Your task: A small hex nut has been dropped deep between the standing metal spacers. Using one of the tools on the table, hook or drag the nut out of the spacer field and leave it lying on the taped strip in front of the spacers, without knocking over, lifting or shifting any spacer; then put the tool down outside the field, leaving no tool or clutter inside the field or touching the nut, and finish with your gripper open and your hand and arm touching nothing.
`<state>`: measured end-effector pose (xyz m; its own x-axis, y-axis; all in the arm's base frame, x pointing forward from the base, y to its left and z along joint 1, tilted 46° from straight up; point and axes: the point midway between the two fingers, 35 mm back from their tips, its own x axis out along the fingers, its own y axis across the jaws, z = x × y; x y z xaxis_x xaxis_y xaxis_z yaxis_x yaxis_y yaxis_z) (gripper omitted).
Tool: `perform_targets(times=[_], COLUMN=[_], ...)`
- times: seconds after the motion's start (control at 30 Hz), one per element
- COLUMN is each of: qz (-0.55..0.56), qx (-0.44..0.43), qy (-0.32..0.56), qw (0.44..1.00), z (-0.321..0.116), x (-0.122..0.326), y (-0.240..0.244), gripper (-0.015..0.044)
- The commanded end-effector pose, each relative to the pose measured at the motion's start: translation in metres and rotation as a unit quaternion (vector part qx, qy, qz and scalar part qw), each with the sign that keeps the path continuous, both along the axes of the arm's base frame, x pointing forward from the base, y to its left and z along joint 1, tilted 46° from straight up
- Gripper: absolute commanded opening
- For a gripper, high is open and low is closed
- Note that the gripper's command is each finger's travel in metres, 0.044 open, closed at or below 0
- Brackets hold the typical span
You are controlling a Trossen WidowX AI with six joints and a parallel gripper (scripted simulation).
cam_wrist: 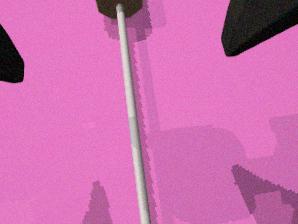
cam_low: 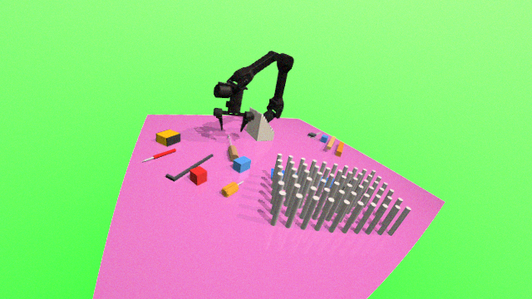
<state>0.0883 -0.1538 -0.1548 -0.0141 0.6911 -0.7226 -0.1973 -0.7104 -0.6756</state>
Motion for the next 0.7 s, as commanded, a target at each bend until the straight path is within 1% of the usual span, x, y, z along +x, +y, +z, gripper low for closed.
perform_targets(times=[0.0, 0.2, 0.27, 0.33, 0.47, 0.67], qz=[0.004, 0.004, 0.021, 0.058, 0.079, 0.113], qx=[0.0, 0.0, -0.009, -0.03, -0.049, -0.08], qy=[0.0, 0.0, -0.001, 0.004, 0.043, 0.093], qw=[1.0, 1.0, 1.0, 0.998, 0.995, 0.986], z=[0.0, 0.0, -0.002, -0.006, -0.009, -0.008], x=[-0.001, -0.001, 0.006, 0.025, 0.059, 0.115], y=[0.0, 0.0, -0.004, -0.012, -0.021, -0.019], gripper=[0.044, 0.044, 0.044, 0.044, 0.044, 0.044])
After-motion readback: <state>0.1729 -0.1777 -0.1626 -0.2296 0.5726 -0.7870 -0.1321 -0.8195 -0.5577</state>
